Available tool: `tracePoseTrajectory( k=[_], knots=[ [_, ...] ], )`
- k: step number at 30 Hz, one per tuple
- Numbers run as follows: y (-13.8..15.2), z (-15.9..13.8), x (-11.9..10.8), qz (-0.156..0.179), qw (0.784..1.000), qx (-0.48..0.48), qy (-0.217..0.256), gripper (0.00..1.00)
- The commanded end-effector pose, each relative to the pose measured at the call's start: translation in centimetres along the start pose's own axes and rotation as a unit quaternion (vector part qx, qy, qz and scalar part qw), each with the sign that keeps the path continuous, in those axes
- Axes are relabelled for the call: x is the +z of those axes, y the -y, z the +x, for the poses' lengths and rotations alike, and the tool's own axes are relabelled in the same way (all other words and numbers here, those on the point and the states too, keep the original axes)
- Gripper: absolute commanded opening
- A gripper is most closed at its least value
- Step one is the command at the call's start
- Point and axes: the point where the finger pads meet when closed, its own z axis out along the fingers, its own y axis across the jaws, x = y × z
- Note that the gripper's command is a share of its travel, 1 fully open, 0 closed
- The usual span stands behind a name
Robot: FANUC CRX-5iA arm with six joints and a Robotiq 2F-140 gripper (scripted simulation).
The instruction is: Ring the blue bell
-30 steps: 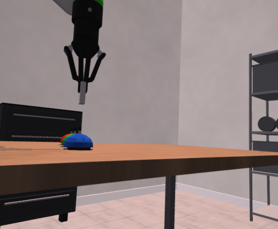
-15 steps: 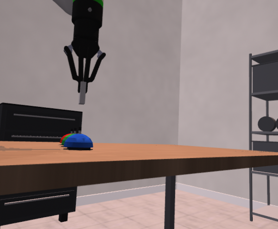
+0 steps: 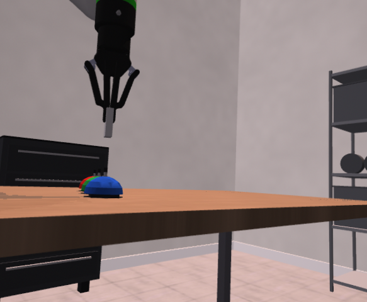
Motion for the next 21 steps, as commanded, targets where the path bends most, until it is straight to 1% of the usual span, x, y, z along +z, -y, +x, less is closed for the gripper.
tracePoseTrajectory(
  k=[1, 13, 21],
  knots=[
    [0.02, 0.0, -0.02, 0.0, 1.0, 0.0, 0.0, 0.0],
    [0.01, 0.0, 0.06, 0.0, 1.0, 0.0, 0.0, 0.0],
    [-0.06, 0.0, 0.62, 0.0, 1.0, 0.0, 0.0, 0.0]
  ],
)
